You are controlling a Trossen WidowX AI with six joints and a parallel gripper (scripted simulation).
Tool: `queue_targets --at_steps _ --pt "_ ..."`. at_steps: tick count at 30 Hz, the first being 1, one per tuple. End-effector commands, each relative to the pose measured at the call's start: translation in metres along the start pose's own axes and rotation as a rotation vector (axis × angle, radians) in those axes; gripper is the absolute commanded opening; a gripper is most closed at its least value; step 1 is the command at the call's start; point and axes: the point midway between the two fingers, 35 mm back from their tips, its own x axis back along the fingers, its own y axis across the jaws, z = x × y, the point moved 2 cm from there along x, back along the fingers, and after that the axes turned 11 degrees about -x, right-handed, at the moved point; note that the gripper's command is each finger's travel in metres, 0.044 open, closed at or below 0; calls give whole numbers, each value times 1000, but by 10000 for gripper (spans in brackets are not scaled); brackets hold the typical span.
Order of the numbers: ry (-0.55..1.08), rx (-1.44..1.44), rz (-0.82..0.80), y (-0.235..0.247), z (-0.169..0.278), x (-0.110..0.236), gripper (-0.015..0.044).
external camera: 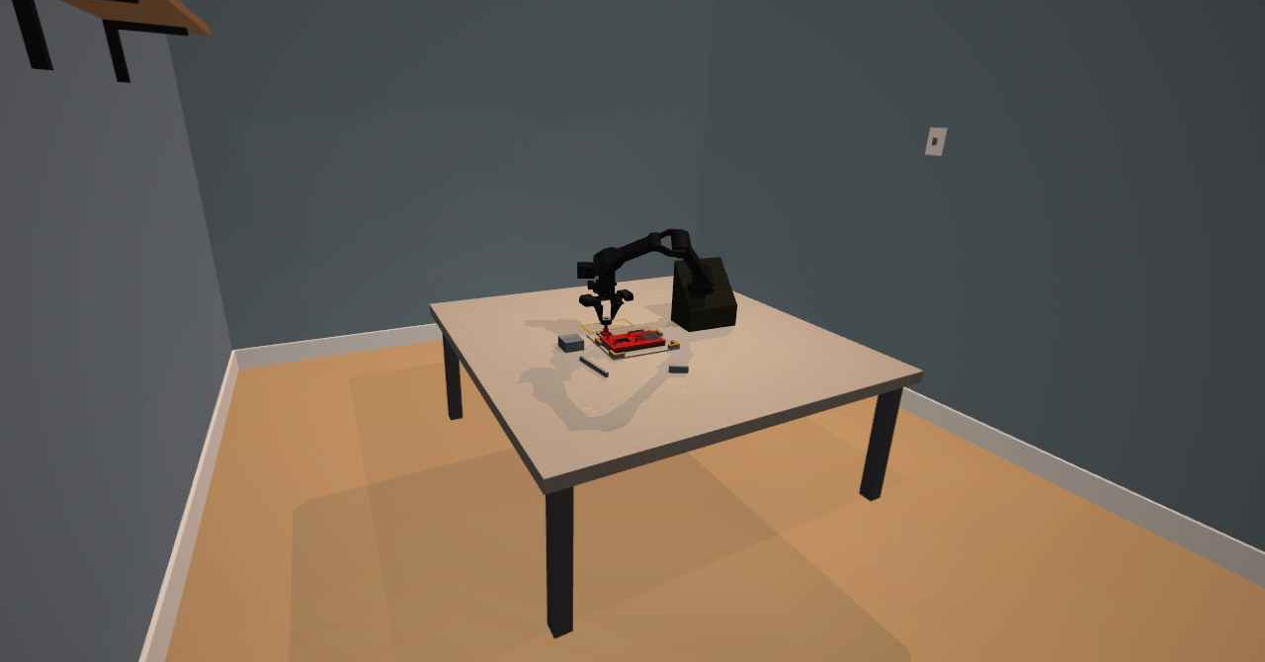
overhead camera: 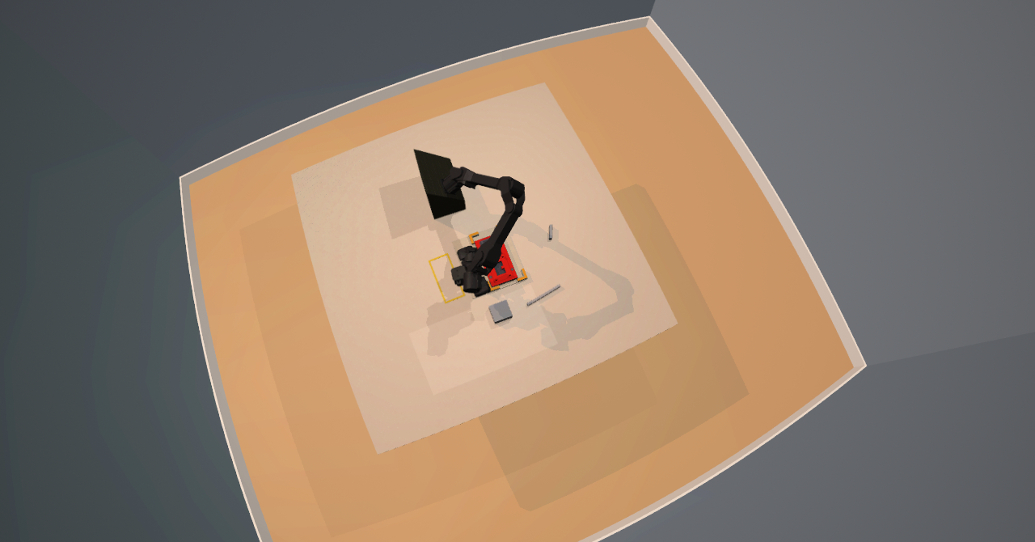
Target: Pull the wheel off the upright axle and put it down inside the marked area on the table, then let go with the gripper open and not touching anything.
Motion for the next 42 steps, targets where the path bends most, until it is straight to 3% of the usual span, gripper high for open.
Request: queue_targets --at_steps 1,34,42 --pt "-5 4 -6 2 -1 4 0" --pt "-3 0 -7 1 -1 15 0" --pt "-4 0 -7 -2 -1 43 0"
